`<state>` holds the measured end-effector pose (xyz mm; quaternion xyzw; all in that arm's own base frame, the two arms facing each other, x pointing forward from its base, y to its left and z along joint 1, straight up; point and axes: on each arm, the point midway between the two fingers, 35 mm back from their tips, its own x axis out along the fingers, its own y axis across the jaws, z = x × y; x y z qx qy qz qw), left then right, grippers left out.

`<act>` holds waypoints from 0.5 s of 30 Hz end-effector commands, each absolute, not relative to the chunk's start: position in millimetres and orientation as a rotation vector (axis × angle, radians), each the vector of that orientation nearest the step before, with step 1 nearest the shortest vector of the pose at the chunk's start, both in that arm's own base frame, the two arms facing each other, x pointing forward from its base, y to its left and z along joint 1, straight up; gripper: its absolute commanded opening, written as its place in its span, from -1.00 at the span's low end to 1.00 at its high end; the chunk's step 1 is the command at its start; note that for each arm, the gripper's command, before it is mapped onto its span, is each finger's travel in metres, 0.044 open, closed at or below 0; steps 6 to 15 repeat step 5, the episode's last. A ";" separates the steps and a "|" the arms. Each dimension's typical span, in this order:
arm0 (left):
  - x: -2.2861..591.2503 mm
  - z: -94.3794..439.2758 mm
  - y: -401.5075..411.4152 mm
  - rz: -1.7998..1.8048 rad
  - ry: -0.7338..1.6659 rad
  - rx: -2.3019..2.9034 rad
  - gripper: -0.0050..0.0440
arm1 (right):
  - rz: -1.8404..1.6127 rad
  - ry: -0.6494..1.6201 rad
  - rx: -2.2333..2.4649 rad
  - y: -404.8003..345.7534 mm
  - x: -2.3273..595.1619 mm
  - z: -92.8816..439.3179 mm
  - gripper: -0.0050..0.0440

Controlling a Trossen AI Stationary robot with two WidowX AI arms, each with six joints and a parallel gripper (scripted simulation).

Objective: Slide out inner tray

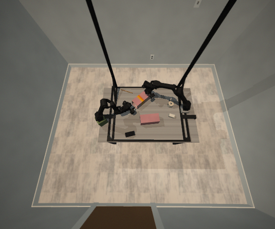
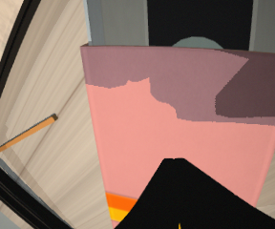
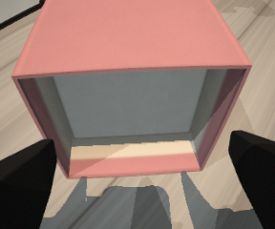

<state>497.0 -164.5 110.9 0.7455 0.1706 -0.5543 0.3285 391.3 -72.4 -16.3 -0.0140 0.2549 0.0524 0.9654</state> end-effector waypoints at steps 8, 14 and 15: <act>496.8 110.7 -164.4 -1.451 0.447 1.951 -0.80 | 0.106 0.514 -0.029 -72.6 391.8 -16.3 0.67; 496.8 110.7 -164.4 -1.451 0.447 1.951 -0.80 | 0.106 0.514 -0.029 -72.6 391.8 -16.3 0.67; 496.8 110.7 -164.4 -1.451 0.447 1.951 -0.80 | 0.106 0.514 -0.029 -72.6 391.8 -16.3 0.67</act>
